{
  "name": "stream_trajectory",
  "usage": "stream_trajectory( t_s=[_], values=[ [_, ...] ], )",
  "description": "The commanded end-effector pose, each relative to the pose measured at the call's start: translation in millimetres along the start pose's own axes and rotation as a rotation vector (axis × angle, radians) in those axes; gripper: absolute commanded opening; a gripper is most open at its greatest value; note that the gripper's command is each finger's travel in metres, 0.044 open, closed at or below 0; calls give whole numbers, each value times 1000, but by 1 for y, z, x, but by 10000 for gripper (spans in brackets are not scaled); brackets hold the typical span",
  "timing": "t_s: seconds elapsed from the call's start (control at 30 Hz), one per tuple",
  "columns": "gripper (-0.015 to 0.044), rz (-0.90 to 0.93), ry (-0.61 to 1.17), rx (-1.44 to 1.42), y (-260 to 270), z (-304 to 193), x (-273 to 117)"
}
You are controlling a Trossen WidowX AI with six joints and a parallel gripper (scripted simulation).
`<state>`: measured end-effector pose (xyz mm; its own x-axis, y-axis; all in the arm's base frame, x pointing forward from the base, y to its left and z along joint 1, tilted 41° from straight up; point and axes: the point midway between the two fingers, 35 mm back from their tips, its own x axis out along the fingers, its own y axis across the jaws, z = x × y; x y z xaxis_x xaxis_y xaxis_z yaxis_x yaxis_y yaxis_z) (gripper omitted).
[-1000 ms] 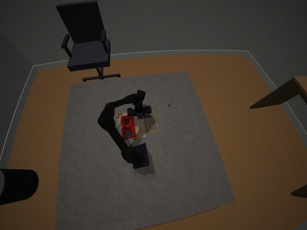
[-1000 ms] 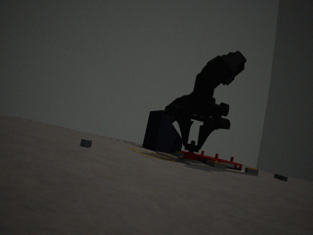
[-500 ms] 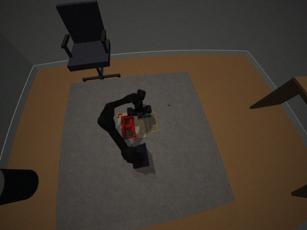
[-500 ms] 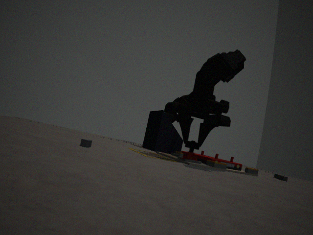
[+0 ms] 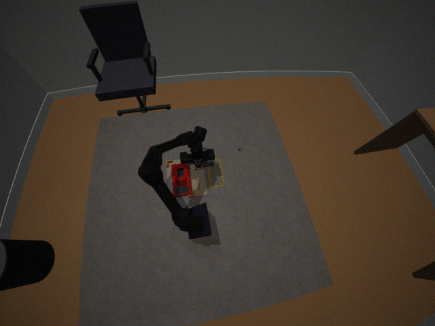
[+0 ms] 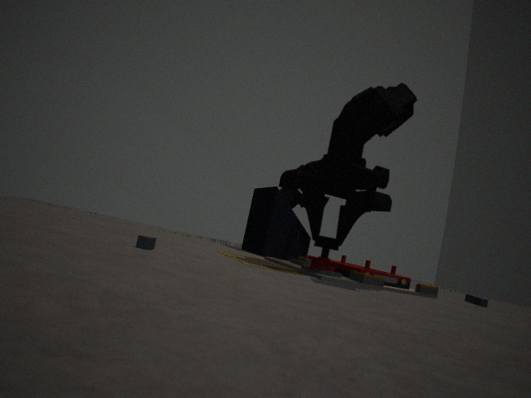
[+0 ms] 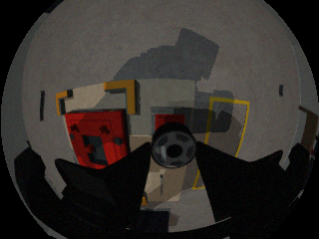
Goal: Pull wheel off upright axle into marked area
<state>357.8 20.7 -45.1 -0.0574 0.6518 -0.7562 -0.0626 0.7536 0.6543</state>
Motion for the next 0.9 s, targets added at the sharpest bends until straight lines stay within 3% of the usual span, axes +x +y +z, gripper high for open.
stream_trajectory(
  t_s=[0.0,0.87],
  values=[
    [0,-4,-8,-4,0,1,-5],
    [0,-3,-11,-3,0,1,-14]
  ],
)
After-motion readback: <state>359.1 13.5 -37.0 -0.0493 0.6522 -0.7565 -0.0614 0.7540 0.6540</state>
